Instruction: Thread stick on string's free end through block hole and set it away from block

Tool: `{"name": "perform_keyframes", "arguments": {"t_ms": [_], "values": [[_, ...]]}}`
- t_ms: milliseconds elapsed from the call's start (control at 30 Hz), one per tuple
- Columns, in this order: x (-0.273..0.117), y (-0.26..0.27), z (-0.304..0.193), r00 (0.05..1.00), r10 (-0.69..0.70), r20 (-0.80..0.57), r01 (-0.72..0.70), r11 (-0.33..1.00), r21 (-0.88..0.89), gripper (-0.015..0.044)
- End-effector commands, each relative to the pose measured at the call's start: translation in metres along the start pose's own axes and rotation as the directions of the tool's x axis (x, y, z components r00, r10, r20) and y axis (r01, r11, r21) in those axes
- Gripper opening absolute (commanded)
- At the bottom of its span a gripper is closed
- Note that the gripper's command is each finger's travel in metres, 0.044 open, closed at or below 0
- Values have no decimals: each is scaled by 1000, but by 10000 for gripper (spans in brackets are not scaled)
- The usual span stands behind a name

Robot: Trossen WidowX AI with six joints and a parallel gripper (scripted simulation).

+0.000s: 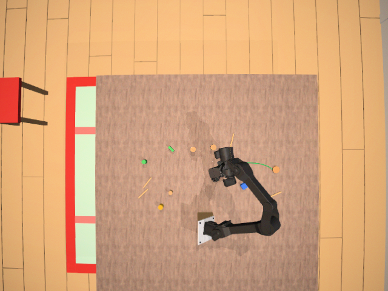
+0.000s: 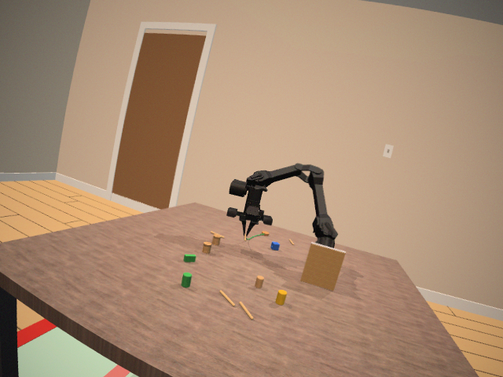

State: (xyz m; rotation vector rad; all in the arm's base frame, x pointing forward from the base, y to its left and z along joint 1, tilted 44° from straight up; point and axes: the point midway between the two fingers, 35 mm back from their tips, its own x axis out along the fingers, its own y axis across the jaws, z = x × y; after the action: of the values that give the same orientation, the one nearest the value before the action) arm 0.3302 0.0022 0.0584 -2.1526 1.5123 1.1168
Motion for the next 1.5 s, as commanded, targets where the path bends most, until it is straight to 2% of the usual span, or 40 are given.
{"name": "perform_keyframes", "arguments": {"t_ms": [0,367,800,1133,1467], "values": [[0,0,-3,1000,-1,1,1,992,124,0],[-1,0,-12,1000,-2,2,1,860,510,0],[-1,1,-22,1000,-3,3,-1,523,853,0],[-1,1,-30,1000,-3,3,-2,175,984,0],[-1,2,-38,1000,-4,3,-4,-196,981,0]]}}
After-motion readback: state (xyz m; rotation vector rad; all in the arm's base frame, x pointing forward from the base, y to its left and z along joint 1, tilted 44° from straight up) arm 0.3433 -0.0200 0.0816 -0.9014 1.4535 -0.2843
